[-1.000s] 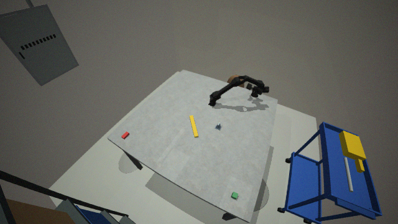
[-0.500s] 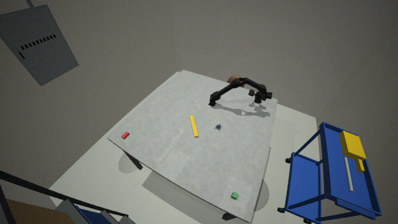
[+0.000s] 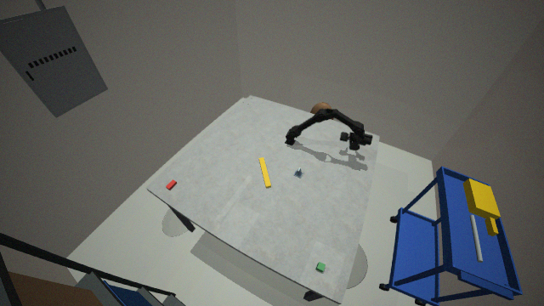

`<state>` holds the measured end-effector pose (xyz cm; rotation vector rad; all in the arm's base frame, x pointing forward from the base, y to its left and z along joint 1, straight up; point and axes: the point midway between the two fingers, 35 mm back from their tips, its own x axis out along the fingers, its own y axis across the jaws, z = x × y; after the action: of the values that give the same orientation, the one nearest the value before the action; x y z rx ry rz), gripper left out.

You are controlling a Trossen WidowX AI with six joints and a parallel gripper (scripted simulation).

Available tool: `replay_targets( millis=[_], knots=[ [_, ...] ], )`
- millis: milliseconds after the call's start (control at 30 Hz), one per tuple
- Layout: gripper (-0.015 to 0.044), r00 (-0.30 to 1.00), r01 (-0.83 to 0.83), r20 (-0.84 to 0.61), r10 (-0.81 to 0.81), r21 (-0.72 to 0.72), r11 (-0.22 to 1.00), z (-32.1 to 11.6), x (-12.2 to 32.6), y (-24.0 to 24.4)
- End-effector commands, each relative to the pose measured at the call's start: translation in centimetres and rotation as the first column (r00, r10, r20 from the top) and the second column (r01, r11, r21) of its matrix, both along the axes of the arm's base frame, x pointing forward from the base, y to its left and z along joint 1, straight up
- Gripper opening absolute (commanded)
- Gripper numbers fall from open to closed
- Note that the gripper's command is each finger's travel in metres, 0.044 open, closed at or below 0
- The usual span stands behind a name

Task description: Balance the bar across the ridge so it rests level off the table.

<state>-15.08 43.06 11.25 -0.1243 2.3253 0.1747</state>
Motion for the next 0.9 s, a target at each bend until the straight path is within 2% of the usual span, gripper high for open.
replay_targets(
  millis=[0, 433, 867],
  knots=[
    [0.0315, 1.0, 0.002, 0.027, -0.003, 0.045, 0.999, -0.2, 2.7, 0.3],
    [0.0315, 0.992, 0.006, 0.122, -0.03, 0.192, 0.981, 0.0, 12.1, 0.6],
    [0.0315, 0.971, -0.011, 0.232, -0.061, 0.297, 0.955, 0.4, 21.1, -1.1]
  ],
)
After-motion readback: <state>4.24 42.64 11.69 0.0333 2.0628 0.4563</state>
